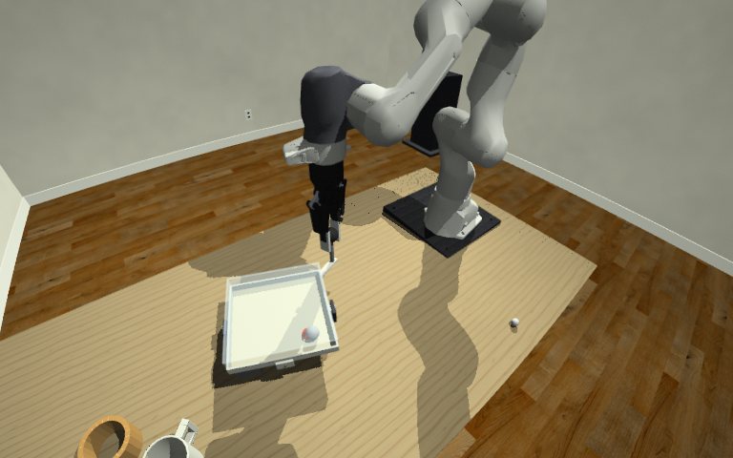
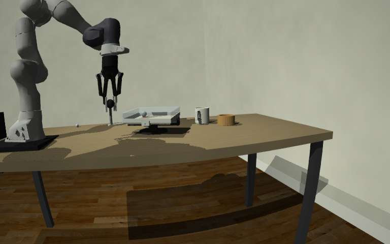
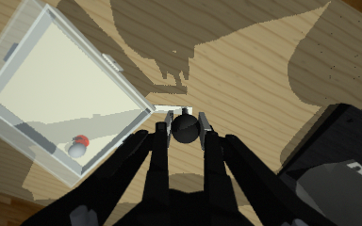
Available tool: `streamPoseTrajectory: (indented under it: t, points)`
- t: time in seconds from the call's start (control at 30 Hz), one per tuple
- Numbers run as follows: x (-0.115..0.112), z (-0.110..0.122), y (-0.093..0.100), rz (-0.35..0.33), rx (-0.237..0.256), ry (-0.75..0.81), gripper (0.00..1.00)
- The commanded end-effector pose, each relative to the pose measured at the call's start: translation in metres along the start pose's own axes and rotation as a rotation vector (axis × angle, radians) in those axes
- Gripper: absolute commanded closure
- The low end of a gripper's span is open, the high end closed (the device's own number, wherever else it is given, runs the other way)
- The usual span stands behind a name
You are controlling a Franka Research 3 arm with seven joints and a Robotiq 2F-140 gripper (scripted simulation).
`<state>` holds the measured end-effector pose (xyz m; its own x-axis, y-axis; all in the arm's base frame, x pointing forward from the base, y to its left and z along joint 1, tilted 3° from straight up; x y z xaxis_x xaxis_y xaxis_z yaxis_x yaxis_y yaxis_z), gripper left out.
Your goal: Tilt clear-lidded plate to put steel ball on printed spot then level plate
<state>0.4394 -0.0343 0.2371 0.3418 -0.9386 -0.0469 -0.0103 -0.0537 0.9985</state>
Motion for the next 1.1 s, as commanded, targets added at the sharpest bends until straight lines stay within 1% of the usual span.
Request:
streamPoseTrajectory:
  t: [0.0,0.3,0.33,0.47,1.07]
  points:
    - [0.0048,-0.0016,0.0013,0.005,0.008,-0.003,1.0]
    - [0.0047,-0.0016,0.0012,0.005,0.008,-0.003,1.0]
    - [-0.0026,-0.001,0.0016,0.005,0.008,-0.003,1.0]
    - [-0.0046,-0.0007,0.0014,0.005,0.008,-0.003,1.0]
    - [-0.0029,-0.0005,0.0005,0.005,0.008,-0.003,1.0]
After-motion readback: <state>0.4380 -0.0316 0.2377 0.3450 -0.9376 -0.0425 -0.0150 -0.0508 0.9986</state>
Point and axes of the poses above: the point where the finger pads meet when closed, its own y axis back along the fingers, its own z axis across the jaws, x = y × z, the point moved 9 cm from there along y, back along the fingers, and after that the axes turned 5 degrees about -y, right-handed, at the moved point
